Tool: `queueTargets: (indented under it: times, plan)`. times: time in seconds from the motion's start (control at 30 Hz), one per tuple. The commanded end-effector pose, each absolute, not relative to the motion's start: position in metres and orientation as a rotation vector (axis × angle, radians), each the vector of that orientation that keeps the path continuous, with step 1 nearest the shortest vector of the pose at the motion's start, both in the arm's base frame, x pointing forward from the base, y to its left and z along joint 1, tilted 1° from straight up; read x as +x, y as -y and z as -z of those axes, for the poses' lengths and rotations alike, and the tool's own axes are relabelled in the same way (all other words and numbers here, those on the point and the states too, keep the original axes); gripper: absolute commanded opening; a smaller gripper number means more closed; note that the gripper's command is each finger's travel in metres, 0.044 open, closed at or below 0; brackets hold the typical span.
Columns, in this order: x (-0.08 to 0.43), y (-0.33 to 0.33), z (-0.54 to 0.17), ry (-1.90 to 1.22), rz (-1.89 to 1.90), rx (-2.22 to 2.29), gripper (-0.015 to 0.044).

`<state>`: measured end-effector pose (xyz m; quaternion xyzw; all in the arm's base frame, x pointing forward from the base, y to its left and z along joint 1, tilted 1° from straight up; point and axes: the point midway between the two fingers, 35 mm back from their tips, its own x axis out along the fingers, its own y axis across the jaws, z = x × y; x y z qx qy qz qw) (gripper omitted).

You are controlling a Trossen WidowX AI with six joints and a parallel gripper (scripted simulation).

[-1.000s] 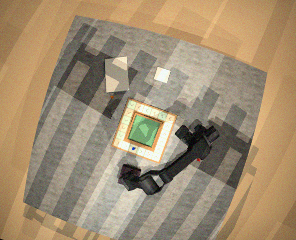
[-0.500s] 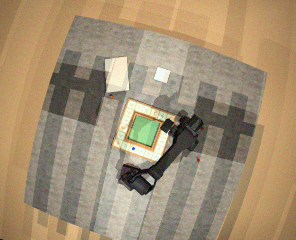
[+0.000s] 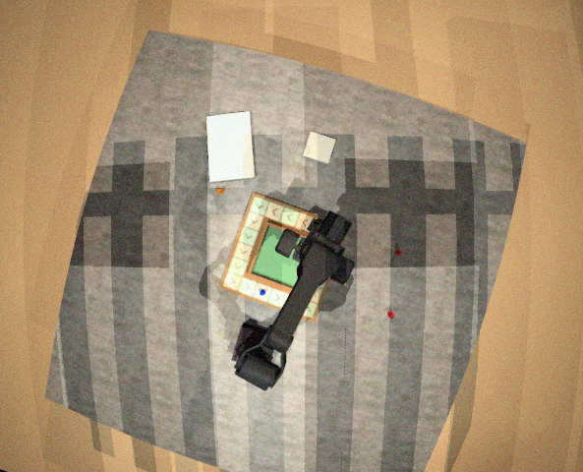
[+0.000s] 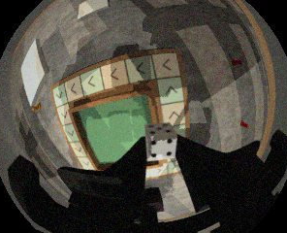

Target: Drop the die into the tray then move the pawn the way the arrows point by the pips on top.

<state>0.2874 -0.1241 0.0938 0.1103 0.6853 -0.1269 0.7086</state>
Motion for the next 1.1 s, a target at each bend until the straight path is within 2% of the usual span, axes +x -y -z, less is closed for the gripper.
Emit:
queueTargets:
  times: [0.0,0.33,0.47,1.07]
  plan:
    - [0.285,0.103,-0.090,-1.521,0.253,0.211,0.0000]
    - [0.271,0.049,-0.075,-1.532,0.161,0.122,0.0000]
    - [0.270,0.046,-0.073,-1.510,0.155,0.115,0.0000]
    - [0.278,0.049,-0.064,-0.908,0.169,0.061,0.0000]
